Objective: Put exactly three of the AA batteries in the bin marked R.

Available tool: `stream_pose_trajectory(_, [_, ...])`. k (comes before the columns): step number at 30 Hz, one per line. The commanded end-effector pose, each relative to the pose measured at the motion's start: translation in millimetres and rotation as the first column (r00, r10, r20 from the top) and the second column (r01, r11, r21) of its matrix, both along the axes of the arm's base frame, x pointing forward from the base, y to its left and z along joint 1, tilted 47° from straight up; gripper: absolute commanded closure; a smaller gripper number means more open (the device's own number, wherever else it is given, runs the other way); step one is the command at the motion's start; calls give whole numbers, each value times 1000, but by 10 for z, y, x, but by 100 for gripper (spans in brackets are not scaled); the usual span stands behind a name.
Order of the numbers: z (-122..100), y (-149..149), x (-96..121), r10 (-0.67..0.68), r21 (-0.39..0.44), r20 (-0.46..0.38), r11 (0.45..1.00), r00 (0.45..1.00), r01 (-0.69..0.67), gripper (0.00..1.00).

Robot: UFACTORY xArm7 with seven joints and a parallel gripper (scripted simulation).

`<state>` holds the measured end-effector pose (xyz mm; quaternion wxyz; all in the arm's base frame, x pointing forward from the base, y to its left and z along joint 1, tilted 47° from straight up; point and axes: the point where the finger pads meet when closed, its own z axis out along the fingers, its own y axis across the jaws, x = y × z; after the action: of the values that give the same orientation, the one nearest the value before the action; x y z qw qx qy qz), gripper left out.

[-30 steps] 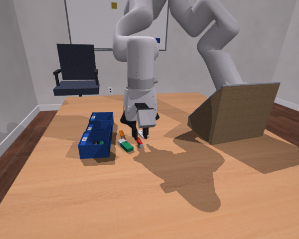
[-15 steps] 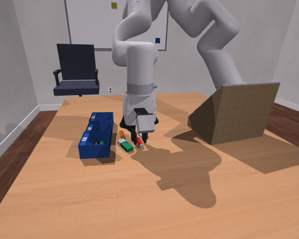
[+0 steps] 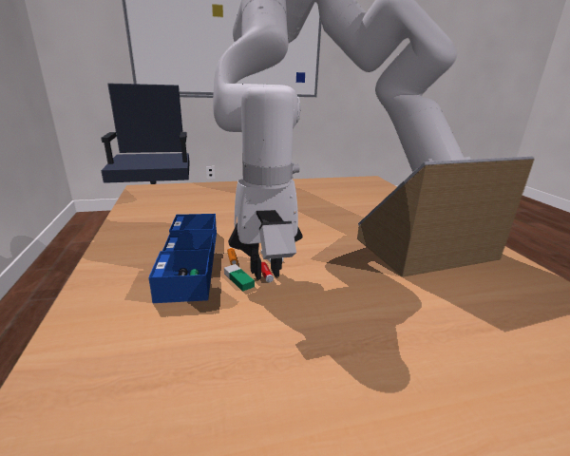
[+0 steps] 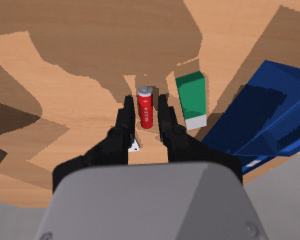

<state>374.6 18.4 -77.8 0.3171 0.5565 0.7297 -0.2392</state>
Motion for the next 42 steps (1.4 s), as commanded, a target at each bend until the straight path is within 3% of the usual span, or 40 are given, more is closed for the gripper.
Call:
stream_pose_trajectory(1, [2,18,6,3,3,1,1000,1000,-3,72])
stream_pose_trajectory(3, [2,18,5,3,3,1,1000,1000,-3,72])
stream_pose_trajectory(4, [2,18,5,3,3,1,1000,1000,-3,100])
stream_pose_trajectory(33, [2,19,6,3,3,2,1000,1000,-3,100])
stream_pose_trajectory(42, [162,181,-41,3,3,1,1000,1000,-3,100])
